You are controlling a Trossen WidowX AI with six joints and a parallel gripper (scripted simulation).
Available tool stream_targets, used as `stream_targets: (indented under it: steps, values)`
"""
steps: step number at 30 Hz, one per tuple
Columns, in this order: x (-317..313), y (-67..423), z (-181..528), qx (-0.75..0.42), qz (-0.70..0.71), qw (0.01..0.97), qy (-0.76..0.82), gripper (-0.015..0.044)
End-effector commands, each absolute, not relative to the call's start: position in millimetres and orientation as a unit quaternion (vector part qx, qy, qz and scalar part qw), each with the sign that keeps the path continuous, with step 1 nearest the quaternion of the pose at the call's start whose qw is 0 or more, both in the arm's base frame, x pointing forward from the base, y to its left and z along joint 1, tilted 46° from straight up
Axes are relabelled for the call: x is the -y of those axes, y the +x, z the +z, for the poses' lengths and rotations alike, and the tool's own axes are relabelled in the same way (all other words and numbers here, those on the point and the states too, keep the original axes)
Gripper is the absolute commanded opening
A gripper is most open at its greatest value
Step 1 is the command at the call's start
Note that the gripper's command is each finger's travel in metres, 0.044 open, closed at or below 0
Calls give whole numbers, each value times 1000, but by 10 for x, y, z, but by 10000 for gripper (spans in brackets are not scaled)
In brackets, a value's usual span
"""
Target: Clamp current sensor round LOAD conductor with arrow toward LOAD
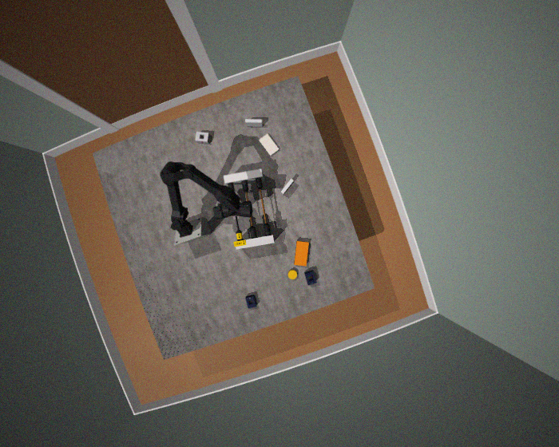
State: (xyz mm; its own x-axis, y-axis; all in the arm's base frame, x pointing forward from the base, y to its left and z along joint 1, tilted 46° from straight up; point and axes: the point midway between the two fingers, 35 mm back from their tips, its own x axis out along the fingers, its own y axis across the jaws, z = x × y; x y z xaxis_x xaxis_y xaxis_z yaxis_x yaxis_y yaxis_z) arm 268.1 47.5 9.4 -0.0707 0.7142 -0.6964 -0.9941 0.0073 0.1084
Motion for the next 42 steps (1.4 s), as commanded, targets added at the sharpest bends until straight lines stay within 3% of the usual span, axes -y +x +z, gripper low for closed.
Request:
stream_targets:
  steps: [1, 25, 32, 42]
  values:
    - [-475, 2682, 95, -303, 666, 641, -231, 259]
    - [-475, 2682, 95, -303, 666, 641, -231, 259]
    - [-475, 2682, 95, -303, 666, 641, -231, 440]
    - [-408, 2704, 151, -304, 665, 642, -232, 440]
